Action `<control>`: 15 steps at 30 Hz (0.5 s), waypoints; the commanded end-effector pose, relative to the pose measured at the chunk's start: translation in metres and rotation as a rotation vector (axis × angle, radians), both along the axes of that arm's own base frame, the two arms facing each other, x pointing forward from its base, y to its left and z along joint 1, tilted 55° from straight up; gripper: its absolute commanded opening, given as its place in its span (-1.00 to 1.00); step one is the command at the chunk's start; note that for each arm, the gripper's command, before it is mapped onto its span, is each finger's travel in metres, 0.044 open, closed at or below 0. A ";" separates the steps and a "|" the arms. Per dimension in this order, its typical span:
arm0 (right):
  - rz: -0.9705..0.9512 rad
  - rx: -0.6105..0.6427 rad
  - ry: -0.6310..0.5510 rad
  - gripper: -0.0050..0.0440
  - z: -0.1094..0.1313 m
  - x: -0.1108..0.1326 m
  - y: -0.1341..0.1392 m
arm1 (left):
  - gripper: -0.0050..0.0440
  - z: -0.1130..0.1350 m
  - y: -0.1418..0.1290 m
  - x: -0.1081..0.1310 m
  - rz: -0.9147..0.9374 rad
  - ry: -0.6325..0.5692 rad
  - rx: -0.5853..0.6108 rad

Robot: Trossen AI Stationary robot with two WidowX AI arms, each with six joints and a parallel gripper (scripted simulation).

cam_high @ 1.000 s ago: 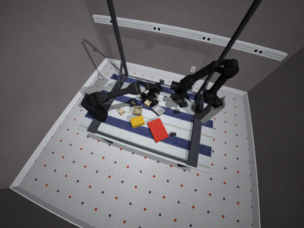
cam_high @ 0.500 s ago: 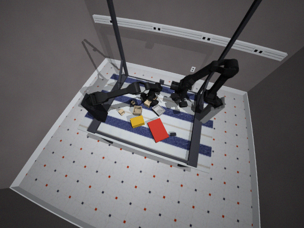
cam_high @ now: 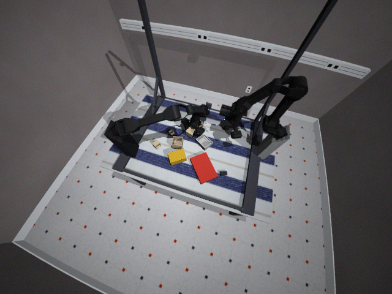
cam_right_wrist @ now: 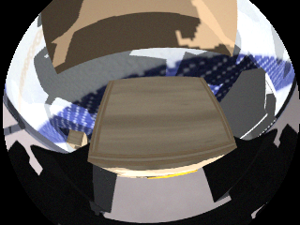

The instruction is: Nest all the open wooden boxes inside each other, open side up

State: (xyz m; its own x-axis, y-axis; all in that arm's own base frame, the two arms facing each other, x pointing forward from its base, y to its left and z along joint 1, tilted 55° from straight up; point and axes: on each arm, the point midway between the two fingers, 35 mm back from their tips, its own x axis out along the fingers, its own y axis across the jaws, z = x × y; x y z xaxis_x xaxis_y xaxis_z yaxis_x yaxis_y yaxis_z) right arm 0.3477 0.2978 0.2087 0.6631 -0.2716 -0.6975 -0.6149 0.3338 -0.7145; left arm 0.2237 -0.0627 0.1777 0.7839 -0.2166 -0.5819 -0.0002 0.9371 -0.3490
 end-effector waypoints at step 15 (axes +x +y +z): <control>0.005 0.014 -0.006 -0.94 -0.032 -0.046 0.067 | 0.84 0.007 0.000 0.000 0.001 -0.022 -0.009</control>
State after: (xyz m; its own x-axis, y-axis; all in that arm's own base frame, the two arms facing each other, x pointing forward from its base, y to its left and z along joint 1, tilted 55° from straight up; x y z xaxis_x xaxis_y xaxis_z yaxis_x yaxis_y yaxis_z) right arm 0.3117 0.3512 0.1734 0.6587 -0.2714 -0.7017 -0.6227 0.3270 -0.7109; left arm 0.2237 -0.0627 0.1777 0.7839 -0.2166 -0.5819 -0.0002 0.9371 -0.3490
